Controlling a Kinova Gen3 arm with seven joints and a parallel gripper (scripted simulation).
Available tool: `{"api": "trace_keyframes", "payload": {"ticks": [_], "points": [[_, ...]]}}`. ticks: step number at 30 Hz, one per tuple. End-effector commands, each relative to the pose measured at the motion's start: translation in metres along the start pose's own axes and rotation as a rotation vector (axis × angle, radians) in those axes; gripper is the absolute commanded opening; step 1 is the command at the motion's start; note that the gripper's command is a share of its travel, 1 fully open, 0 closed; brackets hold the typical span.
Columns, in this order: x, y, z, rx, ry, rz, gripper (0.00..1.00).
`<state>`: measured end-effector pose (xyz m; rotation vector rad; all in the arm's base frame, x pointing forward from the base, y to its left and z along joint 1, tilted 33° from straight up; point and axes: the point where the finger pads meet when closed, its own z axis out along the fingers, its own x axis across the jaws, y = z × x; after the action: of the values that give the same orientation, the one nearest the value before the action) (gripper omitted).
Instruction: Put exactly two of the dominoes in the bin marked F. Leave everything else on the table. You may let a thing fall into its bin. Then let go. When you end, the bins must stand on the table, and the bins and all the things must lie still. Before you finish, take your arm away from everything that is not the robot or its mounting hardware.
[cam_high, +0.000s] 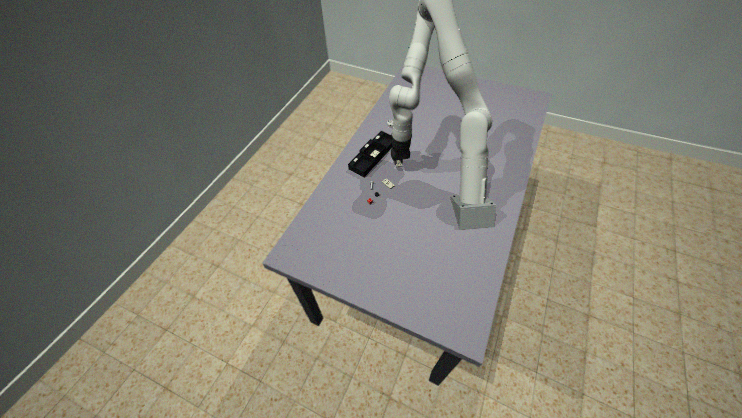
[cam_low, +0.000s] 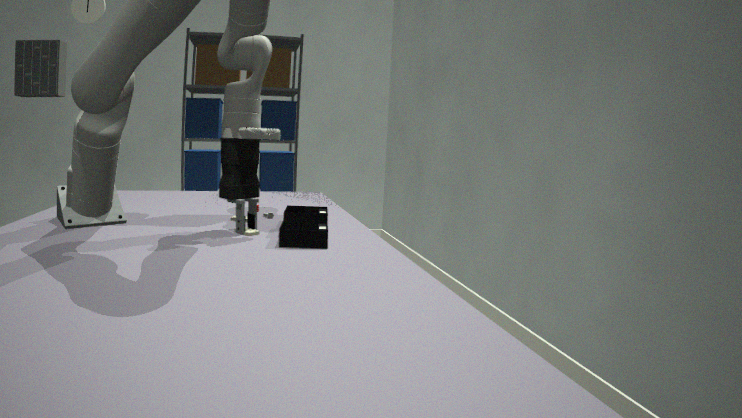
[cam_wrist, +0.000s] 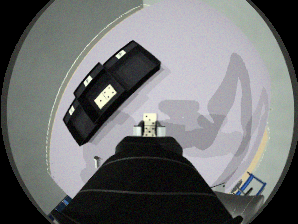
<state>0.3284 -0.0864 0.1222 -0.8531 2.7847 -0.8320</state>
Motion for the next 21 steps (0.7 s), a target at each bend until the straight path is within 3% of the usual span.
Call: {"api": "trace_keyframes", "payload": {"ticks": [1, 21], "points": [[0.000, 0.000, 0.000, 0.001, -0.001, 0.000, 0.49], [0.000, 0.000, -0.054, 0.000, -0.001, 0.000, 0.49]]}}
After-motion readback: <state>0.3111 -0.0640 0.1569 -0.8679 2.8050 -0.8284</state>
